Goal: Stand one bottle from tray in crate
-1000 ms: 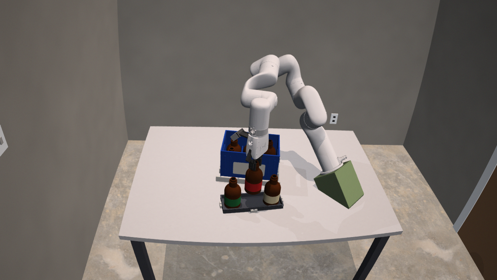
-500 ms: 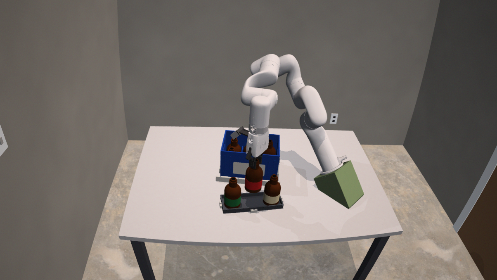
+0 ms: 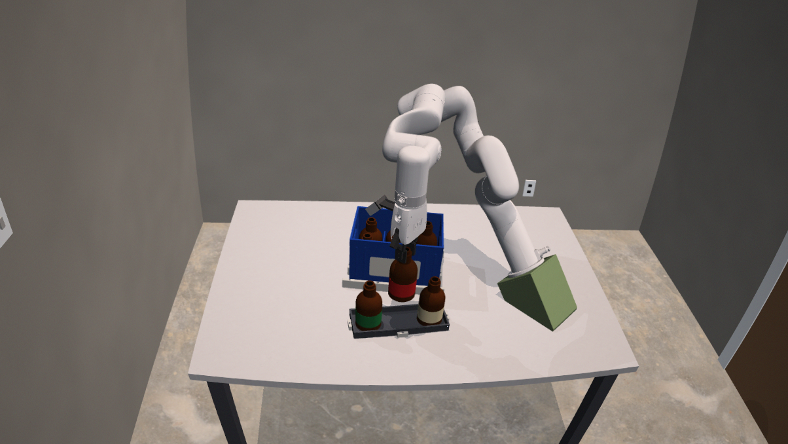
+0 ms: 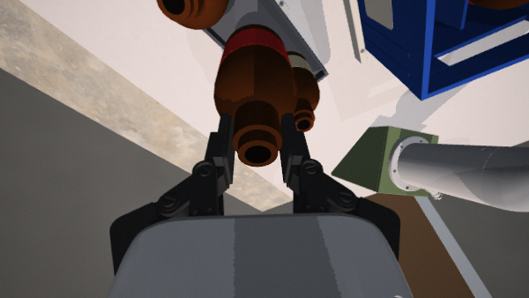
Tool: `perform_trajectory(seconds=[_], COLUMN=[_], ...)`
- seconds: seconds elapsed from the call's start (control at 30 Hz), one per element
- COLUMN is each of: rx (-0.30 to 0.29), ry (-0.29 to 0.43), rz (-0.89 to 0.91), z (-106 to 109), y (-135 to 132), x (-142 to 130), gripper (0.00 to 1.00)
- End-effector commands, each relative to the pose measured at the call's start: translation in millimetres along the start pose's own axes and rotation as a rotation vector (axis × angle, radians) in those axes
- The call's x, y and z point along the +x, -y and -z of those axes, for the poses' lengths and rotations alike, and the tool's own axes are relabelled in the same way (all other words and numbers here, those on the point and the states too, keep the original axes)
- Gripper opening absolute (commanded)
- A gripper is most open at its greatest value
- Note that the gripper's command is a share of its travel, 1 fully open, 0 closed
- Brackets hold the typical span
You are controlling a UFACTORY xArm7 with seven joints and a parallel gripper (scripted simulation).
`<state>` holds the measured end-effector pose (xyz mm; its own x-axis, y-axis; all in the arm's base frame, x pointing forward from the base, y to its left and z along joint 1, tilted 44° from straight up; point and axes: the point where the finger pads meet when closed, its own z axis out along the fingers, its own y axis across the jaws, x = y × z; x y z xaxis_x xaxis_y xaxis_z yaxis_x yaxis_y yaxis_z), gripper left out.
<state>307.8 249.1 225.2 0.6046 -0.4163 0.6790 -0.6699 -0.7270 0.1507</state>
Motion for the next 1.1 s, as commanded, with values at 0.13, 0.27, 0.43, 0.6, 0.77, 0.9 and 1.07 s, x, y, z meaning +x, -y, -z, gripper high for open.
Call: perform_trajectory(seconds=[0.13, 0.27, 0.43, 0.6, 0.77, 0.9, 1.07], rx=[0.005, 0.005, 0.005, 0.005, 0.005, 0.005, 0.005], ry=[0.0, 0.0, 0.0, 0.0, 0.0, 0.0, 0.0], rz=[0.0, 0.0, 0.0, 0.0, 0.0, 0.0, 0.0], z=[8, 11, 15, 16, 17, 17, 17], y=[1, 1, 1, 1, 1, 1, 1], x=[0, 0, 0, 0, 0, 0, 0], gripper=[0.0, 0.0, 0.0, 0.0, 0.0, 0.0, 0.0])
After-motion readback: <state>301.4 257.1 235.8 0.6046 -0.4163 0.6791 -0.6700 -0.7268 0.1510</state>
